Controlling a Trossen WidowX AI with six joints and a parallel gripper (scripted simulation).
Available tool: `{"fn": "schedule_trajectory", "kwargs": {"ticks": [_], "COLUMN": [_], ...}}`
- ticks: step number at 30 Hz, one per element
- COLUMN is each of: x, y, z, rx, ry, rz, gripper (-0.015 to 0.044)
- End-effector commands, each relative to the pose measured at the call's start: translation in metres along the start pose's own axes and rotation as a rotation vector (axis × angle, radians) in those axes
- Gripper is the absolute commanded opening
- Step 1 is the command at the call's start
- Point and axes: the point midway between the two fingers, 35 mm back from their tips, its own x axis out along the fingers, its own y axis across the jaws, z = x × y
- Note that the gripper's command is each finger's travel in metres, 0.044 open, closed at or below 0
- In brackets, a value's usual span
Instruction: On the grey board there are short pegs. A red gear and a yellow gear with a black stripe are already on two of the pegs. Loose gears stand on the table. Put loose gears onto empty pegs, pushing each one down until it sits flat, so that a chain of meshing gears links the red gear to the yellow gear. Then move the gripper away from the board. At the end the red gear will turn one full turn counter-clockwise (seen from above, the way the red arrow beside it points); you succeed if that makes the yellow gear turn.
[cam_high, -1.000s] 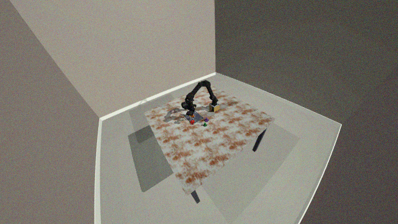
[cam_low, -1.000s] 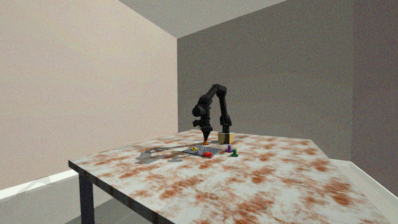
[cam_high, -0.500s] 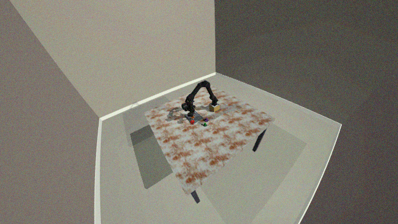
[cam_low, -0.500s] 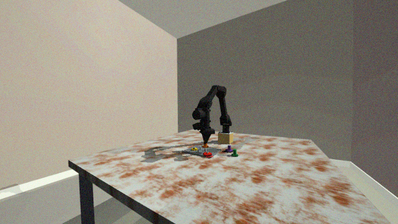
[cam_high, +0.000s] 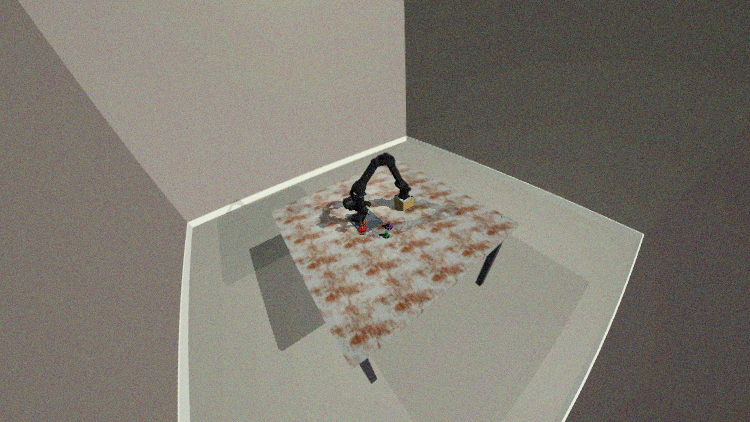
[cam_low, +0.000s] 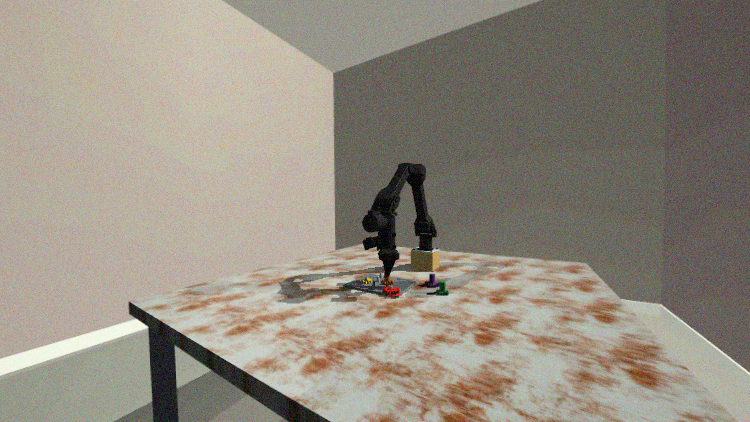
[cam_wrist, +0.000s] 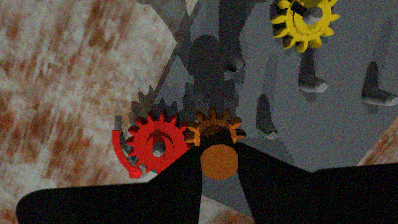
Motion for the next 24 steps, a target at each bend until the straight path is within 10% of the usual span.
{"fn": "schedule_trajectory", "kwargs": {"ticks": [1, 24], "x": [0.0089, 0.0093], "y": [-0.0015, -0.0016], "z": [-0.0005, -0.0006], "rx": [0.114, -0.182], "ry": [0.000, 0.001], "rz": [-0.005, -0.005], "gripper": [0.0000, 0.0000]}}
